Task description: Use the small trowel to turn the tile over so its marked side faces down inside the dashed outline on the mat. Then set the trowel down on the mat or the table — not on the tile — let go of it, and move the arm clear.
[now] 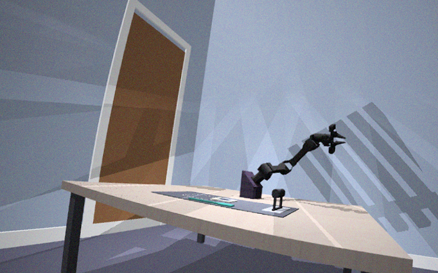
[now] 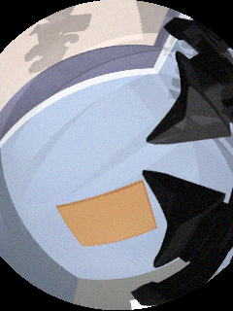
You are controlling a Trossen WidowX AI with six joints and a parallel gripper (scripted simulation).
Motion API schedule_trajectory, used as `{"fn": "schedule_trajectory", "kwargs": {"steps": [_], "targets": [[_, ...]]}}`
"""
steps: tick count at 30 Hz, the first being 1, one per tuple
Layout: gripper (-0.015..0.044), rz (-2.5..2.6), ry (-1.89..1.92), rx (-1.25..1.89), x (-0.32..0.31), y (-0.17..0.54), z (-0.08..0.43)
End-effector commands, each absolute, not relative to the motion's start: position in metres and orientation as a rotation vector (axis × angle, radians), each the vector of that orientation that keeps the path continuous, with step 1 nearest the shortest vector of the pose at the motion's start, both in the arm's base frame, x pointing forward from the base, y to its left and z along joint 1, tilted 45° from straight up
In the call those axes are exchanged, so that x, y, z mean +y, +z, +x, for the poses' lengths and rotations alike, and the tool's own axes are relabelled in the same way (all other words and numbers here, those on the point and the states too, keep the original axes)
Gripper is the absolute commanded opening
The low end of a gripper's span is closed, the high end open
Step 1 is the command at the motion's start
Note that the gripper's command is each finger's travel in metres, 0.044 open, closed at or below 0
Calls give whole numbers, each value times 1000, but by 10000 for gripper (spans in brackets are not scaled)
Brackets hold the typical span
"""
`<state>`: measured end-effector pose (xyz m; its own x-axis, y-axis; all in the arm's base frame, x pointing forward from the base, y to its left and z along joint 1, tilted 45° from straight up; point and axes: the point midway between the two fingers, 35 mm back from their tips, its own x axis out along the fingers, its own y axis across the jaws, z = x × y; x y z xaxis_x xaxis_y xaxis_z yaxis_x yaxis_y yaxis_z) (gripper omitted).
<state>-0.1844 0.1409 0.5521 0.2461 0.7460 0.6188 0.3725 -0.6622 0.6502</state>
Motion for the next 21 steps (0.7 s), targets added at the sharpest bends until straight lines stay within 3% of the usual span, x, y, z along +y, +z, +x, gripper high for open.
{"fn": "schedule_trajectory", "kwargs": {"steps": [1,6,10,21], "targets": [[100,2154,1388,1026,141,552,-184],[100,2155,1388,1026,141,552,-184],[0,2155,1388,1026,141,552,-184],[0,2155,1388,1026,141,552,-184]]}}
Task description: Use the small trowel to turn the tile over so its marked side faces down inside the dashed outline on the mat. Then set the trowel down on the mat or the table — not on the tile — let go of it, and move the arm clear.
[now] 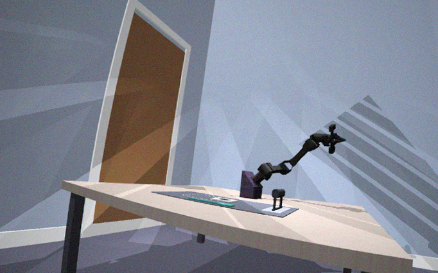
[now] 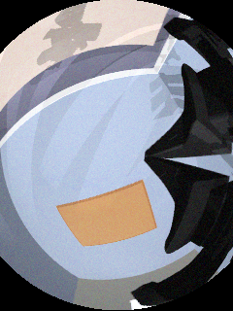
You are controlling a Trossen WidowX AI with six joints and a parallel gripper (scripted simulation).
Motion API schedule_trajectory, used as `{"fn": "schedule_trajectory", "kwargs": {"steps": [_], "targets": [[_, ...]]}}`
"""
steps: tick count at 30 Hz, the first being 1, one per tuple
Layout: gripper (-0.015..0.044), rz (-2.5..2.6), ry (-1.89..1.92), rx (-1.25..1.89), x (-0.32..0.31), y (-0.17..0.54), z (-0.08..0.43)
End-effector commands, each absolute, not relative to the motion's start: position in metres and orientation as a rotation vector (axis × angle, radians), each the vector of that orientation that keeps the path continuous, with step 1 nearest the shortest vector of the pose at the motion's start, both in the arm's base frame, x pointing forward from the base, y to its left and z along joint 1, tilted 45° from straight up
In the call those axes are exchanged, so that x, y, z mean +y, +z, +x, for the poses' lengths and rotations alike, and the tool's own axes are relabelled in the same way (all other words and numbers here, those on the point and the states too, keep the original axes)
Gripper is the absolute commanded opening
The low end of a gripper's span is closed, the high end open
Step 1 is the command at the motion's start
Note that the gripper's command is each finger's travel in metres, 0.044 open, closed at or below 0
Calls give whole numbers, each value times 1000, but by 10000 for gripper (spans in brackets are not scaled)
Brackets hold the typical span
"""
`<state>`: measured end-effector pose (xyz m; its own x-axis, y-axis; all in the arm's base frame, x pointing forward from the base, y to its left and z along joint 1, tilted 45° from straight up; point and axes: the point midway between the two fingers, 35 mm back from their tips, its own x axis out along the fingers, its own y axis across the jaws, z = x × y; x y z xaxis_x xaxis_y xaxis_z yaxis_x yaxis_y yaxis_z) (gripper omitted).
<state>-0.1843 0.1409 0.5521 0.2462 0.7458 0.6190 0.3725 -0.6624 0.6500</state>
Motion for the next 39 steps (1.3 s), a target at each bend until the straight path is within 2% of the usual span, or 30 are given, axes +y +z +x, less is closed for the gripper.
{"fn": "schedule_trajectory", "kwargs": {"steps": [1,3,7,28,32,39], "targets": [[0,2155,1388,1026,141,552,-184],[0,2155,1388,1026,141,552,-184],[100,2155,1388,1026,141,552,-184],[100,2155,1389,1026,141,552,-184],[0,2155,1389,1026,141,552,-184],[0,2155,1389,1026,141,552,-184]]}}
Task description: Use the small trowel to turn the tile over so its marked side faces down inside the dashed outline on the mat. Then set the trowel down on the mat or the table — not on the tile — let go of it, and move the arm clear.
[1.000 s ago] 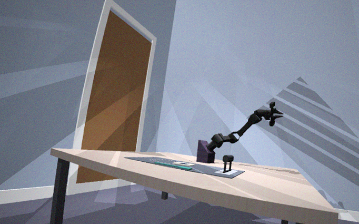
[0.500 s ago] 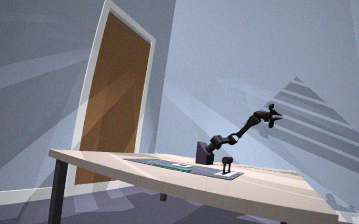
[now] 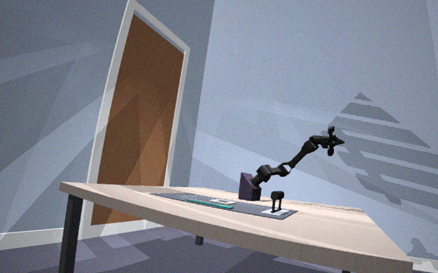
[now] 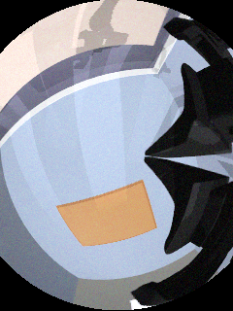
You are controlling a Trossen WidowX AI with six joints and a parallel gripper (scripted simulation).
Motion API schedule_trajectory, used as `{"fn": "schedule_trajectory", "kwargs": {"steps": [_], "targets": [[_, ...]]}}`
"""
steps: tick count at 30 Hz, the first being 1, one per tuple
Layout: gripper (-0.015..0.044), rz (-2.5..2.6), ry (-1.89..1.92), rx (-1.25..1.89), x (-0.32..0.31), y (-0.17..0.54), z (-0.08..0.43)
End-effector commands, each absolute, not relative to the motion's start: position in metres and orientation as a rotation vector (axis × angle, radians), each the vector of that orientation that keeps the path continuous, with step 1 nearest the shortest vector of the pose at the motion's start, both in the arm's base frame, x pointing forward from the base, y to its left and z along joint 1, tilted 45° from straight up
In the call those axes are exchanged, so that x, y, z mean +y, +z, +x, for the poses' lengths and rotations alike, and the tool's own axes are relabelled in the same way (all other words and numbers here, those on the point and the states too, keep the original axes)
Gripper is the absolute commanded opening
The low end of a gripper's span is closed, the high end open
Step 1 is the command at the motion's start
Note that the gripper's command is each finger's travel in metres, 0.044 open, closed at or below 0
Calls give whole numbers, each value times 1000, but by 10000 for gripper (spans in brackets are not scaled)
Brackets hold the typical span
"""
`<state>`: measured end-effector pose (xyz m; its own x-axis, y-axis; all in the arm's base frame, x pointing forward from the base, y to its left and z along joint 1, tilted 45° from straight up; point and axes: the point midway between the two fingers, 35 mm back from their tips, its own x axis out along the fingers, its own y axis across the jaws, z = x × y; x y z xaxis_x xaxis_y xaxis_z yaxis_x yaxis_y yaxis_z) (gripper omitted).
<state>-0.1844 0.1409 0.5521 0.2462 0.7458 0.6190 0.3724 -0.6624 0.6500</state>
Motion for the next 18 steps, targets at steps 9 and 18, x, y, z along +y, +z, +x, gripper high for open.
{"fn": "schedule_trajectory", "kwargs": {"steps": [9,18], "targets": [[79,2155,1389,1026,141,552,-184],[270,2324,1288,1153,135,564,-156]]}}
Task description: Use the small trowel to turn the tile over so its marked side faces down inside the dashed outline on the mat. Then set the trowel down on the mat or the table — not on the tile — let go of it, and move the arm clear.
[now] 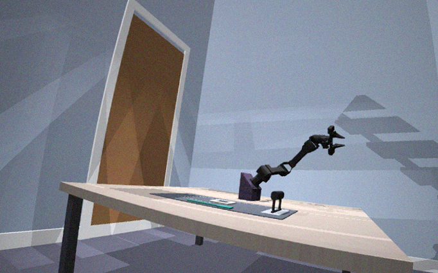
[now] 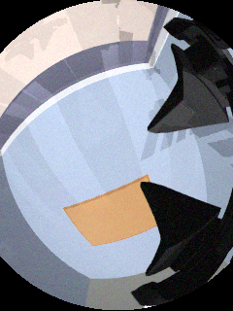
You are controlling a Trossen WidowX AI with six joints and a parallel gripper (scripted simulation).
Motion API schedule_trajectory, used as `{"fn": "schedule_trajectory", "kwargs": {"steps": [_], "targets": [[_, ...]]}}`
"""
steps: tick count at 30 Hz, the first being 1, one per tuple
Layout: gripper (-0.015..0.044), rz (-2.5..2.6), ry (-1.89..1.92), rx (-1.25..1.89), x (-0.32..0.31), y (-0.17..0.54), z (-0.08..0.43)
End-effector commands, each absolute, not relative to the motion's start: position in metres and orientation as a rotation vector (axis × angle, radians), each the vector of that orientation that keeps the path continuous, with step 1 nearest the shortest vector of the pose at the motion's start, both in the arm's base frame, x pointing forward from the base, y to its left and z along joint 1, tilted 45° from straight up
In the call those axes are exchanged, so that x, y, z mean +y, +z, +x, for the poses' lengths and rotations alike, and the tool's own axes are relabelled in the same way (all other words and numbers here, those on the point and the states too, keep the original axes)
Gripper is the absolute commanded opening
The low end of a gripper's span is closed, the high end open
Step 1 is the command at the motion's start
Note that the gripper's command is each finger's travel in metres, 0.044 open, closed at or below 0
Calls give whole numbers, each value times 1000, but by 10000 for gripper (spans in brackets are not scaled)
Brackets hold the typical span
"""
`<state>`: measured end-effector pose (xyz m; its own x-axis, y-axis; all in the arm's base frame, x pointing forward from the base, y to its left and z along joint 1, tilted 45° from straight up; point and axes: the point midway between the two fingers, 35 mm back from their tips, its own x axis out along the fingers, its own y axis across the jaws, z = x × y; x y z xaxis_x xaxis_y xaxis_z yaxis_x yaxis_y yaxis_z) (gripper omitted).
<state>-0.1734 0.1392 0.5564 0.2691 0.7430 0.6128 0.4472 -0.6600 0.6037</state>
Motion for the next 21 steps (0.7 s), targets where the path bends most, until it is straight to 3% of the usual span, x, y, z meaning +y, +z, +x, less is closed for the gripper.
{"fn": "schedule_trajectory", "kwargs": {"steps": [1,21], "targets": [[270,2354,1268,1176,134,565,-151],[270,2907,975,1340,106,591,-31]]}}
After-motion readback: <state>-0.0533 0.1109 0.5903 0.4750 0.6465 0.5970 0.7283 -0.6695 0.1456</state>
